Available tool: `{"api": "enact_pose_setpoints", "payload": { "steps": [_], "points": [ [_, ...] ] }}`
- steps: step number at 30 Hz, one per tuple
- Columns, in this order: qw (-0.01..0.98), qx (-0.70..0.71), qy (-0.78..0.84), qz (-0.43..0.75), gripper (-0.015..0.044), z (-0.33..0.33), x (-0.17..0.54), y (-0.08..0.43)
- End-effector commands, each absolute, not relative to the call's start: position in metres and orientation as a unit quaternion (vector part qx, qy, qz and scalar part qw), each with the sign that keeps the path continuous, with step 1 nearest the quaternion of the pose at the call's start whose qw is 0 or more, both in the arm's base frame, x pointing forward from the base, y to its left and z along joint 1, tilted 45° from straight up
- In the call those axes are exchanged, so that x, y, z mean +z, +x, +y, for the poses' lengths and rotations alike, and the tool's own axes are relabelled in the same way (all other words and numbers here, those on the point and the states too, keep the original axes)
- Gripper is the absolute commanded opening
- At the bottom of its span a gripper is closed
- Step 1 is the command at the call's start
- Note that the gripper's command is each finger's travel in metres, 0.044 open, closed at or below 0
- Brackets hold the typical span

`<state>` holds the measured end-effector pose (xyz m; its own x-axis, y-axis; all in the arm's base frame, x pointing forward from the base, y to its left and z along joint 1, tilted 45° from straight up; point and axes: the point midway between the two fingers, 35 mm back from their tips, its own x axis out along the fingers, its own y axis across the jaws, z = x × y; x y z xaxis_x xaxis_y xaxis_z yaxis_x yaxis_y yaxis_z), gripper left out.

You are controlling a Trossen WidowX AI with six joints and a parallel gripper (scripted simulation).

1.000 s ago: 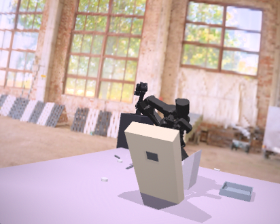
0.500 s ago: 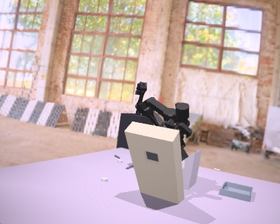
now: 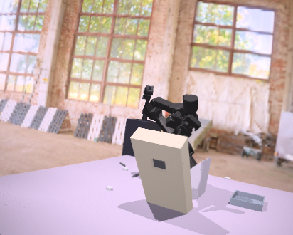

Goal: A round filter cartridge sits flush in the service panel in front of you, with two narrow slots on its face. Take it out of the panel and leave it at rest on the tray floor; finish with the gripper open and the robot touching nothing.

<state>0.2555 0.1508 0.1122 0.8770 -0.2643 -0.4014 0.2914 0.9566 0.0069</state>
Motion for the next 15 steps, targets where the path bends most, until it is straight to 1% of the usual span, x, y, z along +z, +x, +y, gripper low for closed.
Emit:
{"api": "enact_pose_setpoints", "payload": {
  "steps": [1, 4, 15],
  "points": [
    [0.968, -0.146, 0.031, 0.203, 0.0088, 0.159, 0.121, 0.260],
    [0.968, -0.146, 0.031, 0.203, 0.0088, 0.159, 0.121, 0.260],
    [0.968, -0.143, 0.035, 0.202, 0.0377, 0.213, 0.178, 0.250]
  ]
}}
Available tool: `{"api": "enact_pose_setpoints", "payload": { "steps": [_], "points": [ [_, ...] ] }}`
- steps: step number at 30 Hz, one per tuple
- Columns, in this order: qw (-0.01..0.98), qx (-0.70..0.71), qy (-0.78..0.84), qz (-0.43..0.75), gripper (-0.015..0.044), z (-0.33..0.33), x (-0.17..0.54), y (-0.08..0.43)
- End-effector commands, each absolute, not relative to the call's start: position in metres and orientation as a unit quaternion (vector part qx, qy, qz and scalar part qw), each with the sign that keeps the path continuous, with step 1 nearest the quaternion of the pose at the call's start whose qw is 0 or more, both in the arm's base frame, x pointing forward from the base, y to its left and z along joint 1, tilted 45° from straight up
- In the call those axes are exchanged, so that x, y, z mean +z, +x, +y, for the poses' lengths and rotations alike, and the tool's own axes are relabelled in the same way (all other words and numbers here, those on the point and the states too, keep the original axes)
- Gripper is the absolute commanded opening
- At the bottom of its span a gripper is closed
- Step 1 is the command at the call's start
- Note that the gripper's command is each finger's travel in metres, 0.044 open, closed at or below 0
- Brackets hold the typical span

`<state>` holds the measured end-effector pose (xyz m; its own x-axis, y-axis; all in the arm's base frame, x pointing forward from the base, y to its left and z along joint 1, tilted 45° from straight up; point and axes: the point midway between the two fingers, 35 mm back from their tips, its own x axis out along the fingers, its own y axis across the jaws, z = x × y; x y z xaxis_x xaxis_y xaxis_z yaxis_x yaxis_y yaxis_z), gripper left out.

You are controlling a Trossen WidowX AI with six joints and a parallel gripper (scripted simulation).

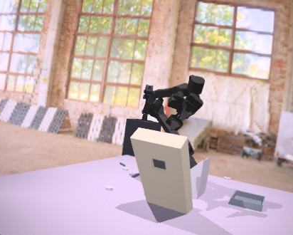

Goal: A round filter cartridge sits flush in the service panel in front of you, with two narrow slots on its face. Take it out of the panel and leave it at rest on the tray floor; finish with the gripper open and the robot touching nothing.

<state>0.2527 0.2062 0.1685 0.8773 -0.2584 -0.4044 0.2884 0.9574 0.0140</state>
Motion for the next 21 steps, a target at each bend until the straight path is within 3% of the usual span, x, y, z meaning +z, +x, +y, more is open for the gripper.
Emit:
{"api": "enact_pose_setpoints", "payload": {
  "steps": [1, 3, 10, 21],
  "points": [
    [0.967, -0.144, 0.026, 0.206, 0.0351, 0.212, 0.175, 0.250],
    [0.958, -0.147, -0.046, 0.241, 0.0305, 0.198, 0.158, 0.249],
    [0.823, -0.130, -0.352, 0.427, 0.0305, 0.123, 0.084, 0.226],
    [0.817, -0.128, -0.358, 0.433, 0.0305, 0.116, 0.075, 0.232]
  ]
}}
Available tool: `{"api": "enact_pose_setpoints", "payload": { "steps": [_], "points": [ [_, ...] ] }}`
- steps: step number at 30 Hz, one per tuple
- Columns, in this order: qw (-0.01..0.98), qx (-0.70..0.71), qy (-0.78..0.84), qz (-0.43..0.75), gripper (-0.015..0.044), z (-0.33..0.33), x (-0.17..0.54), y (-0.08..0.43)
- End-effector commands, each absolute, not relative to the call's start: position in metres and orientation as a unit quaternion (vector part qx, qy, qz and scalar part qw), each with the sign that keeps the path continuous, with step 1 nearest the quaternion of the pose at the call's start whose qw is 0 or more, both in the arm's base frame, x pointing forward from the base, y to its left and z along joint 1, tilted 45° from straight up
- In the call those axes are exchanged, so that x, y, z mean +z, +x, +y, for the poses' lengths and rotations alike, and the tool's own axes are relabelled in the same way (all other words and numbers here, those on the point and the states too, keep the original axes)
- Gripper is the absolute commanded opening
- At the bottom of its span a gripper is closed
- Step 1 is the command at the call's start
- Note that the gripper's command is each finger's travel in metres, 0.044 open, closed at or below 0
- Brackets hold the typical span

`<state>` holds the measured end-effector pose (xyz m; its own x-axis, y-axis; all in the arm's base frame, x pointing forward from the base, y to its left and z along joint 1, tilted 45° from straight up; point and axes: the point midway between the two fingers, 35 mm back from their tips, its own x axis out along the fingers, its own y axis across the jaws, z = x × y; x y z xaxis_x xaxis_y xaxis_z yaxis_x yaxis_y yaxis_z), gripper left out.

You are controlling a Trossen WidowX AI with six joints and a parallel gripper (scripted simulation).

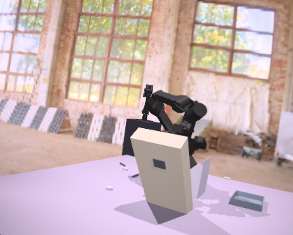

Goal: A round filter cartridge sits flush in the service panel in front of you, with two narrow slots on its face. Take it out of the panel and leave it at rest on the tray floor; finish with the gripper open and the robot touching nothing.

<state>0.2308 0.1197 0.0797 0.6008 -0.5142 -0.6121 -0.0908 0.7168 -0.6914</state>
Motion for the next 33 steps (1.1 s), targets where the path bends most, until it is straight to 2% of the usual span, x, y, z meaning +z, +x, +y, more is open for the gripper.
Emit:
{"api": "enact_pose_setpoints", "payload": {
  "steps": [1, 26, 28, 33],
  "points": [
    [0.817, -0.127, -0.358, 0.433, 0.0305, 0.115, 0.074, 0.233],
    [0.818, -0.129, -0.359, 0.431, 0.0305, 0.094, 0.052, 0.255],
    [0.820, -0.128, -0.354, 0.430, 0.0252, 0.097, 0.054, 0.255],
    [0.820, -0.128, -0.354, 0.430, 0.0219, 0.097, 0.054, 0.255]
  ]
}}
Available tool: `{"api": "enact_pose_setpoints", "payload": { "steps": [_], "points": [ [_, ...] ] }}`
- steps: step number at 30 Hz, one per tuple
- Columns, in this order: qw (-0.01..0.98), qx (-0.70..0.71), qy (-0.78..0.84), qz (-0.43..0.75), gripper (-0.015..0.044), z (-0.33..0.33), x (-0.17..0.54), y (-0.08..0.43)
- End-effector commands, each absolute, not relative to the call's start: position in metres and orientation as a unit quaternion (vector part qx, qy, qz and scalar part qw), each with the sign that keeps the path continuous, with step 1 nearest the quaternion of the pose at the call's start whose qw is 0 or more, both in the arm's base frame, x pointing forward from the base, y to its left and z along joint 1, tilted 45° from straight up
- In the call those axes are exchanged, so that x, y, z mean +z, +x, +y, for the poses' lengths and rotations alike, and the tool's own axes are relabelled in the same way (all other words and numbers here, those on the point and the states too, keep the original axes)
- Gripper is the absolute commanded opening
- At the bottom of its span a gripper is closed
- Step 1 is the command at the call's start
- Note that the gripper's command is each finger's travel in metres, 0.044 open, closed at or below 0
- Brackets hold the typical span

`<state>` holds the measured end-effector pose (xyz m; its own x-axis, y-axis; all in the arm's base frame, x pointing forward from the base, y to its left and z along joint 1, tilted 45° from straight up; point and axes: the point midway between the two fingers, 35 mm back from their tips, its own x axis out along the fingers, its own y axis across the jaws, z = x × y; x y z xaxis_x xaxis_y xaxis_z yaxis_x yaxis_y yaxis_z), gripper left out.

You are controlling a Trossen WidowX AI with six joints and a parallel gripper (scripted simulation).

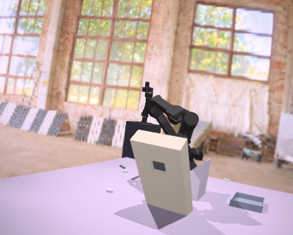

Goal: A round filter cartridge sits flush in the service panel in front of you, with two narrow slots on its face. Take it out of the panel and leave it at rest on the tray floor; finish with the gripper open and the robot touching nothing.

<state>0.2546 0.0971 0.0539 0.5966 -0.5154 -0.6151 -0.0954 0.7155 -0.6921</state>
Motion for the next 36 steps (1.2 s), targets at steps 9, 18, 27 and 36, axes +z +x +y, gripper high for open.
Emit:
{"api": "enact_pose_setpoints", "payload": {
  "steps": [9, 18, 27, 36],
  "points": [
    [0.820, -0.128, -0.354, 0.430, 0.0081, 0.098, 0.054, 0.255],
    [0.820, -0.129, -0.355, 0.430, 0.0000, 0.113, 0.069, 0.266],
    [0.819, -0.125, -0.353, 0.434, 0.0000, 0.142, 0.095, 0.243],
    [0.819, -0.128, -0.356, 0.431, 0.0000, 0.164, 0.126, 0.216]
  ]
}}
